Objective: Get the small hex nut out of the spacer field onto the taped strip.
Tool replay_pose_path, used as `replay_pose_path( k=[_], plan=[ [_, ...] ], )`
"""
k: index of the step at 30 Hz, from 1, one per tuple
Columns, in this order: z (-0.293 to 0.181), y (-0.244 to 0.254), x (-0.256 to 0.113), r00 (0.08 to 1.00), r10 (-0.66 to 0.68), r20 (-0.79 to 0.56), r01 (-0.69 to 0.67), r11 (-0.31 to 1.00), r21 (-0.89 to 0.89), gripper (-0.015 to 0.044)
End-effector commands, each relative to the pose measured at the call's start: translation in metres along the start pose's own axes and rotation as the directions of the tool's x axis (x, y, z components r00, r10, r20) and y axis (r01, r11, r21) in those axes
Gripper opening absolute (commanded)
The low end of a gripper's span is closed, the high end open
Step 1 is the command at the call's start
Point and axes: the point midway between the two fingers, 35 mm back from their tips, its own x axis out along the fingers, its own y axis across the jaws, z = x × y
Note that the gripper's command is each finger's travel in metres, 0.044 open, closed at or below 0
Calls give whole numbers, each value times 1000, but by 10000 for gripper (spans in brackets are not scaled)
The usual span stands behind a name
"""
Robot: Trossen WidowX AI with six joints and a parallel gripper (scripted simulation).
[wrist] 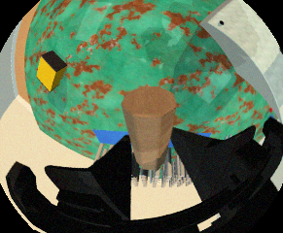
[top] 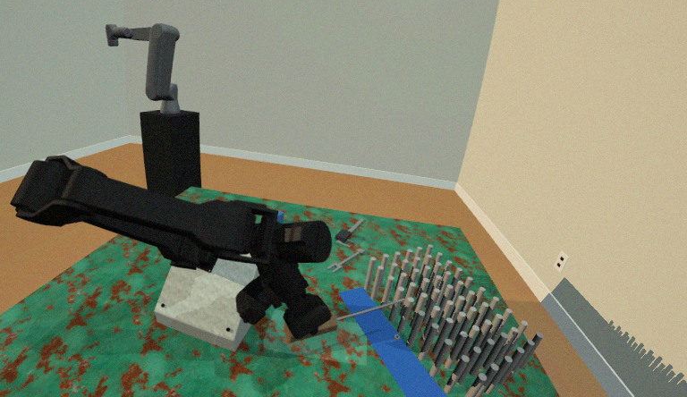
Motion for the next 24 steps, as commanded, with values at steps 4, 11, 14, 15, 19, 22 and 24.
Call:
replay_pose_path(
  k=[4, 11, 14, 15, 19, 22, 24],
  plan=[
    [-3, 4, -15, 1000, 6, 0, -6, 1000, -4, 0],
    [5, 26, -13, 999, -37, 13, 38, 996, -78, 0],
    [10, 36, -13, 998, -58, 17, 59, 992, -111, 0],
    [11, 40, -13, 998, -64, 17, 66, 990, -121, 0],
    [17, 55, -13, 996, -91, 17, 92, 983, -161, 0],
    [22, 65, -14, 994, -109, 16, 110, 975, -191, 0],
    [25, 73, -14, 992, -121, 15, 122, 970, -210, 0]
  ],
)
